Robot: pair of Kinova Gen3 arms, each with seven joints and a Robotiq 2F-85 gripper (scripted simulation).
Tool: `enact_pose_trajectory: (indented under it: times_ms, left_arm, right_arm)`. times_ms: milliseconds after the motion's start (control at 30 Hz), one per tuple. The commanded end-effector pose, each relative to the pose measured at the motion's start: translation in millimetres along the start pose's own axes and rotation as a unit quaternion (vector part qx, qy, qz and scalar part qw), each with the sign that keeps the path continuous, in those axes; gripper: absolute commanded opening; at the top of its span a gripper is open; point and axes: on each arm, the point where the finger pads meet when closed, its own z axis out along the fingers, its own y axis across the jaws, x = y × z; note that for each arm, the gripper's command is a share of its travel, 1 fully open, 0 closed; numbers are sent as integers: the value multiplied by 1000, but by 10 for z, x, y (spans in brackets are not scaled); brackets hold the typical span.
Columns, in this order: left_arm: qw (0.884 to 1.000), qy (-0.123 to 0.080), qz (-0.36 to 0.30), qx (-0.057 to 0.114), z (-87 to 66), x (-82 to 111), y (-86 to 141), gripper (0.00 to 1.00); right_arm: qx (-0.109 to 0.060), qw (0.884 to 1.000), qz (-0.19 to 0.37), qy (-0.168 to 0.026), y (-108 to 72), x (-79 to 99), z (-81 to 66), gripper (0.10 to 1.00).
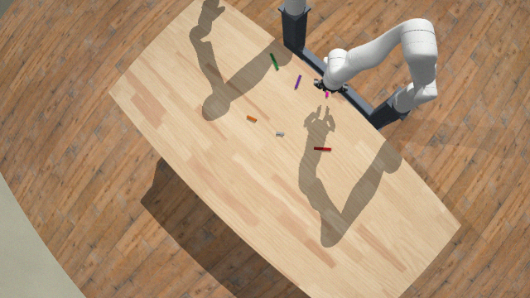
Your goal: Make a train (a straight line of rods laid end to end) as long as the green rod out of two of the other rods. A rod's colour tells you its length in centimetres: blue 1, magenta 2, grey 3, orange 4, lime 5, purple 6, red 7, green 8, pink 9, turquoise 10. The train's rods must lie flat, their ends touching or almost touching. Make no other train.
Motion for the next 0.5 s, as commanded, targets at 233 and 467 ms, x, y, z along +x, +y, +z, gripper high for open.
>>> enact_pose_trajectory:
  times_ms: [233, 467]
  left_arm:
    - [1000, 0, 0, 1, 119, -1, -3, 317]
    - [1000, 0, 0, 1, 201, -1, -2, 317]
  right_arm:
    - [0, 1000, 0, -1, 0, -4, -8, 1000]
    - [0, 1000, 0, -1, 0, -4, -8, 1000]
